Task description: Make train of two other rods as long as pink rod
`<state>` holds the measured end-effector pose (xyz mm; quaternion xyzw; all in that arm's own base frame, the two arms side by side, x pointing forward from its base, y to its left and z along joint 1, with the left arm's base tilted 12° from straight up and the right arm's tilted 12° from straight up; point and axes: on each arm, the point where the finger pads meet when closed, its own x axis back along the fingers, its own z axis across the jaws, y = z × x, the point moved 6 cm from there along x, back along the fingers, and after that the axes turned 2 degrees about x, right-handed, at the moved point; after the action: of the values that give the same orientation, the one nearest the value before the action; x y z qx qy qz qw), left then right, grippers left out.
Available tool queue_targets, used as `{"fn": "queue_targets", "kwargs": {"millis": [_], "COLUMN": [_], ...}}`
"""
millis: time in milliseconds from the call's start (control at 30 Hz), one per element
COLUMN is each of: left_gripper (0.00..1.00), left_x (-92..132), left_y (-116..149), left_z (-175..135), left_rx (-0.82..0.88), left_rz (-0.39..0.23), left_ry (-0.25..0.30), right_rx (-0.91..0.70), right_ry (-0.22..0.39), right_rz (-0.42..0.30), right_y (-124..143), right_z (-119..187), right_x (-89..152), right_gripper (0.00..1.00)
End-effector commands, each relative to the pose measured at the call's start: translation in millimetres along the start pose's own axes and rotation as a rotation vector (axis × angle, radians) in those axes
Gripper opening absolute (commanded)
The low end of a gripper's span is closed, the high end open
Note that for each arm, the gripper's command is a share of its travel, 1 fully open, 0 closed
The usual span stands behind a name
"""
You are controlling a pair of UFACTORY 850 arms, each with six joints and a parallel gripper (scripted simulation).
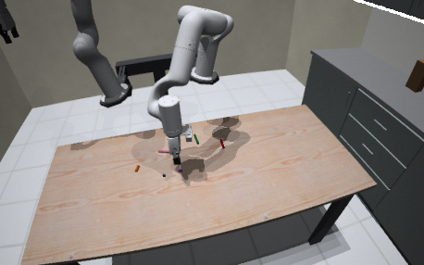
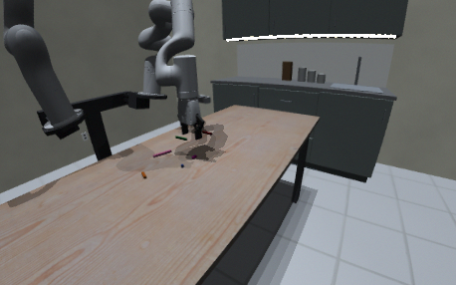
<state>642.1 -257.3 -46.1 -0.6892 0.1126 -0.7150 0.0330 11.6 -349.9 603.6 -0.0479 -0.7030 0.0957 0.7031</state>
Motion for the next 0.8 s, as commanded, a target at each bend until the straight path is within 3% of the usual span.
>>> {"fn": "queue_targets", "kwargs": {"millis": [0,600,767], "left_gripper": [1.00,1.00,1.00], "left_x": [1.3,-0.2,-3.8], "left_y": [0.3,-8.4,-30.9], "left_z": [1.0,-0.1,-3.8], "left_rx": [0.000,0.044,0.158], "left_rz": [-0.001,0.008,0.028], "left_ry": [0.002,0.006,0.017], "right_rx": [0.000,0.000,0.000], "right_ry": [0.000,0.000,0.000], "right_rz": [0.002,0.002,0.002], "right_y": [-0.3,-0.3,-0.3], "right_z": [0.0,0.0,0.0], "right_x": [0.8,0.8,0.8], "right_gripper": [1.00,1.00,1.00]}}
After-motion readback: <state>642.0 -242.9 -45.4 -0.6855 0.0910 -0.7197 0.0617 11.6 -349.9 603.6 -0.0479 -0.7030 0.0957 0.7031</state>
